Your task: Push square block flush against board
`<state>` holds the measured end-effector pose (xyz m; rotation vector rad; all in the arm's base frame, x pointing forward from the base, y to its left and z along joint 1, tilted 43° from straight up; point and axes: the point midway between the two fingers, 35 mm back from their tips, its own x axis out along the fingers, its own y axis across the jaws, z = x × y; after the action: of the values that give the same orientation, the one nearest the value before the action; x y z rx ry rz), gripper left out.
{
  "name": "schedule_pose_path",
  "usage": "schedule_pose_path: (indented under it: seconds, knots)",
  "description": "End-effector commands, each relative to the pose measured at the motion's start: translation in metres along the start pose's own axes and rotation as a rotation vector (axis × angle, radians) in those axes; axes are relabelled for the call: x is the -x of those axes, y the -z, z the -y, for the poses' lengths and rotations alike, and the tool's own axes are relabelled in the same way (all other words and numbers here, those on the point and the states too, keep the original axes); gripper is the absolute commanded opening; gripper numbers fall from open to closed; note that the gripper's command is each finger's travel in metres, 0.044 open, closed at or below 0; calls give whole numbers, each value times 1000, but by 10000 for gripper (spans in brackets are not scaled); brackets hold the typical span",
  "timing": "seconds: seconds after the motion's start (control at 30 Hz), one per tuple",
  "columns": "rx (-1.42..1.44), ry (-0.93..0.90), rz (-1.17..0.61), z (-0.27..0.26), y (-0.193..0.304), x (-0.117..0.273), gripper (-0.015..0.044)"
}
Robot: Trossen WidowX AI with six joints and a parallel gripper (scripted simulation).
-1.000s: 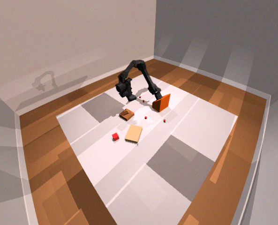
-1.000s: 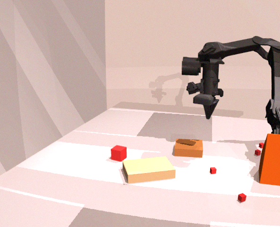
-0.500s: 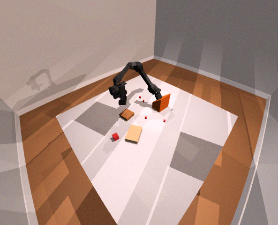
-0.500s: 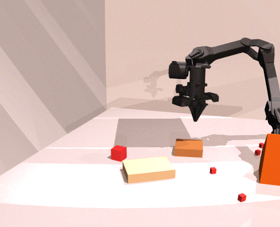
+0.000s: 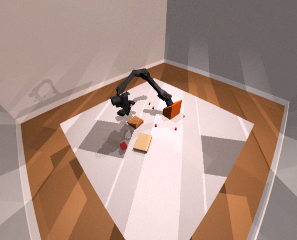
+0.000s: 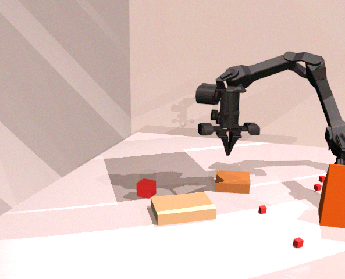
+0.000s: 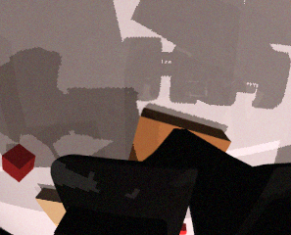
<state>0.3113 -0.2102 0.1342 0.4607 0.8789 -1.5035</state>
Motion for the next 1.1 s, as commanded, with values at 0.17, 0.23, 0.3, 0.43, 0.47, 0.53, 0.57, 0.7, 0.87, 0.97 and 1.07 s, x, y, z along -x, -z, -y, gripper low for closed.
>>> schedule_pose_path:
  seconds: [0.17,0.23,0.3,0.43,0.47,0.53,0.57,0.7,0.87,0.97,1.07]
  knots:
    - [-237,4,12,-12,-17,-15,0]
    - [-237,4,12,-12,-17,-15,0]
    - [-237,4,12,-12,-17,-15,0]
    - [-240,4,12,-13,-18,-42,0]
    - [-241,4,14,-12,-19,-58,0]
    - [-242,5,15,-11,-19,-70,0]
    - [-242,5,15,-11,-19,-70,0]
    - [-242,5,15,-11,-19,-70,0]
    - [-242,5,14,-13,-15,-70,0]
    - [-242,5,14,-14,-12,-70,0]
    - [-242,5,13,-15,-9,-70,0]
